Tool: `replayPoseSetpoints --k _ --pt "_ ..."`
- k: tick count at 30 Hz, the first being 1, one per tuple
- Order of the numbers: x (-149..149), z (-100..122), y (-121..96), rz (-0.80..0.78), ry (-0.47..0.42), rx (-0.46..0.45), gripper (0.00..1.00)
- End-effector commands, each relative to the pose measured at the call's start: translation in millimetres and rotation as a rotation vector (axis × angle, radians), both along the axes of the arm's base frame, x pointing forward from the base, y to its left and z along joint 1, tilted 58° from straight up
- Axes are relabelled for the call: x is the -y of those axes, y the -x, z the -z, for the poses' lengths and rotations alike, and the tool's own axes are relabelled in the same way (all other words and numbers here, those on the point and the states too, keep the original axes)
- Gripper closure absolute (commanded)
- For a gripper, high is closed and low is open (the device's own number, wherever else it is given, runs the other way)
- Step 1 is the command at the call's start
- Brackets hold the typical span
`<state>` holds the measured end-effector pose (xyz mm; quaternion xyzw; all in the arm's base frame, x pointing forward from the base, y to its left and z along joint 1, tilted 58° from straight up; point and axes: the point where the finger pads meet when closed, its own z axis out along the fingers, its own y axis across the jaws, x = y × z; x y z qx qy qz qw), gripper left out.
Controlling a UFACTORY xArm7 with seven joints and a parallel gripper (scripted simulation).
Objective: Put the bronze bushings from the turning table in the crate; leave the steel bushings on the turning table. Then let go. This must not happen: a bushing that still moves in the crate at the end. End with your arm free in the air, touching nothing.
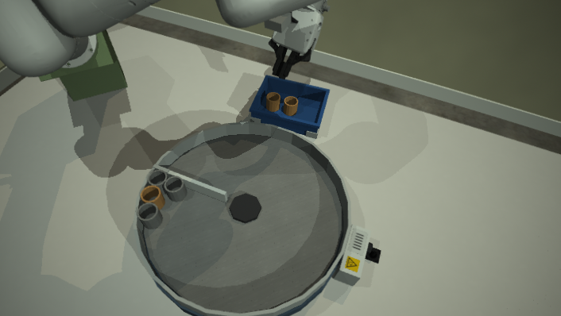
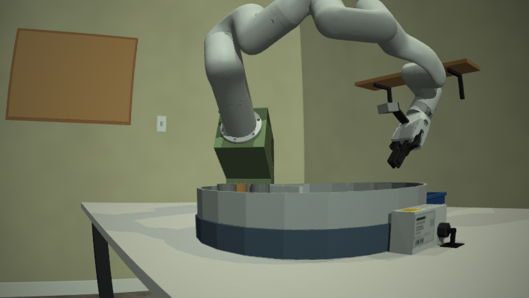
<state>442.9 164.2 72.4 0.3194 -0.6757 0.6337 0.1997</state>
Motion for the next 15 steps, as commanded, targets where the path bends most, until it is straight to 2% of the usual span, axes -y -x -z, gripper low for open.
replayPoseSetpoints --k 1,15 --pt "-2.3 -0.2 0.4 -0.004 -0.003 0.000 0.89" --pt "0.0 -1.6 1.7 -0.004 -0.002 -0.001 0.90"
